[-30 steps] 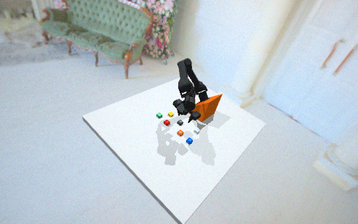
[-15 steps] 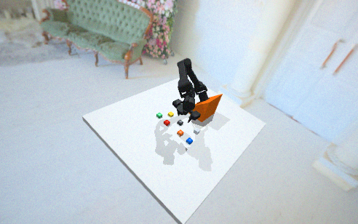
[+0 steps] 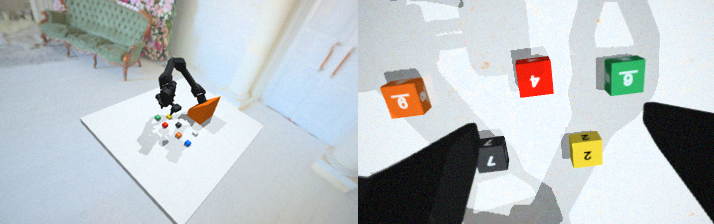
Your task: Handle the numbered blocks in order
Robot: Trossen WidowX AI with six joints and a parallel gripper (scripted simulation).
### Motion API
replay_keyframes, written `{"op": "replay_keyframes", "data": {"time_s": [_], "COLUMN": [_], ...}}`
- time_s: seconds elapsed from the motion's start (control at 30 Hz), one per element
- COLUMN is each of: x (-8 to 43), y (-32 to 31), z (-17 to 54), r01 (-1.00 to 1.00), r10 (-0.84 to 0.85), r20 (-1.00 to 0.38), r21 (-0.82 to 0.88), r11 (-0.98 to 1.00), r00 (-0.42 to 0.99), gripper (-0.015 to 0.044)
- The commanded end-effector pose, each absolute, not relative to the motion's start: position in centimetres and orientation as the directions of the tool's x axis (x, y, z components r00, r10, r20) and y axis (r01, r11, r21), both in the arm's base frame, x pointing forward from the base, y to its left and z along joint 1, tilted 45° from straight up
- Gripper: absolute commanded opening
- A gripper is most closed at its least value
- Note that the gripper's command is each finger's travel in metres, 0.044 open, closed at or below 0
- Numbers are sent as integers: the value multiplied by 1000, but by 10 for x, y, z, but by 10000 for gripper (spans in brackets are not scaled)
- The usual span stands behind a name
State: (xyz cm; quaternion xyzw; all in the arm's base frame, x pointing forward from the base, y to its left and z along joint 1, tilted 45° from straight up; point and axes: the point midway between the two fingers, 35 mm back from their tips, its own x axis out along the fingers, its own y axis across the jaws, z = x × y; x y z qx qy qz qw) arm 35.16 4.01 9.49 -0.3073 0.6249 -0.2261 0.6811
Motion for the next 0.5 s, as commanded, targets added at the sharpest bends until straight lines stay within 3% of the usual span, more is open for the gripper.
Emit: {"op": "replay_keyframes", "data": {"time_s": [0.0,0.47], "x": [351,351], "y": [40,38], "z": [94,96], "r01": [-85,-85], "r10": [-693,-693], "r20": [-712,-712], "r21": [-702,-702], "r11": [707,707], "r00": [113,113], "gripper": [400,400]}}
